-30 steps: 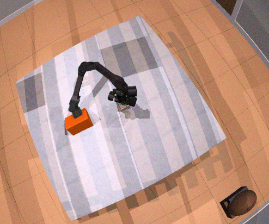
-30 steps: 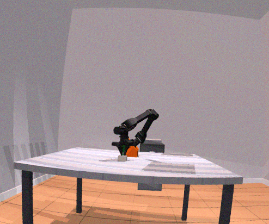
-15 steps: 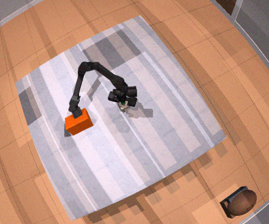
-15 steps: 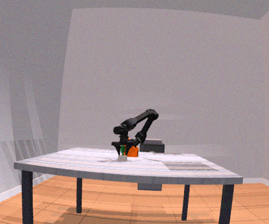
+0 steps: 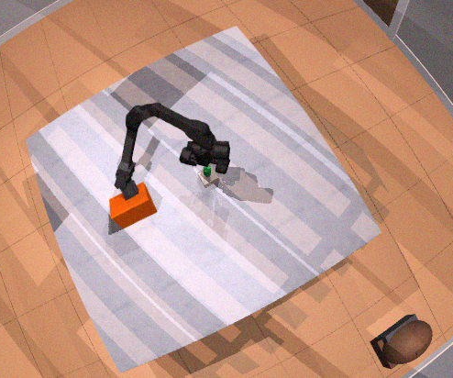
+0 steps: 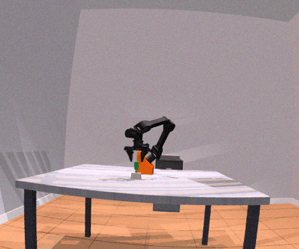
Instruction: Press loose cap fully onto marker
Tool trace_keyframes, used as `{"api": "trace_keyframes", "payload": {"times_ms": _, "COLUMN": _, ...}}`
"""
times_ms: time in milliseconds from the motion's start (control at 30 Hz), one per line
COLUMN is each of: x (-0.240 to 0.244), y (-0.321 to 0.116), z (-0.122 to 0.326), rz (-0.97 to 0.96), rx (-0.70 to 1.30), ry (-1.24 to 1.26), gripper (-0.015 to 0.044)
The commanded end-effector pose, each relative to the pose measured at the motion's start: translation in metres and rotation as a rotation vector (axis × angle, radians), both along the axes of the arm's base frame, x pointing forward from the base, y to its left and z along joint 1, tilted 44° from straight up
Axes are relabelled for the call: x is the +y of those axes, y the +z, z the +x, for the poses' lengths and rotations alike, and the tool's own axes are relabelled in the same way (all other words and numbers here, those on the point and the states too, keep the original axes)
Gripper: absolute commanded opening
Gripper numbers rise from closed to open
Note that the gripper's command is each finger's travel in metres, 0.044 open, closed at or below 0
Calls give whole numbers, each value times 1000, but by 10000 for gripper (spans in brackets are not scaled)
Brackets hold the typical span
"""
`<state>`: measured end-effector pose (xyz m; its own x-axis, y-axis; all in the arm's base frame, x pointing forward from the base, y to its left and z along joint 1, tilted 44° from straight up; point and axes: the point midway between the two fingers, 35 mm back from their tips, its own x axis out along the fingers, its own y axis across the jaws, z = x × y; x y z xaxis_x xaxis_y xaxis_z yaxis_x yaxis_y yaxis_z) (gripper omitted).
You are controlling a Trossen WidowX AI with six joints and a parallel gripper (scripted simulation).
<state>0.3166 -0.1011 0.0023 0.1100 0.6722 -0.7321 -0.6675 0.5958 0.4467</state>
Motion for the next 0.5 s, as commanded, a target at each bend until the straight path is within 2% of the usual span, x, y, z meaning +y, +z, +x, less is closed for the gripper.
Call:
{"api": "trace_keyframes", "payload": {"times_ms": 0, "x": -2, "y": 5, "z": -1, "rz": 4, "rx": 44, "ry": -26, "gripper": 387}}
{"api": "trace_keyframes", "payload": {"times_ms": 233, "x": -21, "y": 20, "z": -2, "rz": 73, "rx": 489, "ry": -498, "gripper": 204}}
{"api": "trace_keyframes", "payload": {"times_ms": 467, "x": -23, "y": 22, "z": -3, "rz": 80, "rx": 531, "ry": -542, "gripper": 20}}
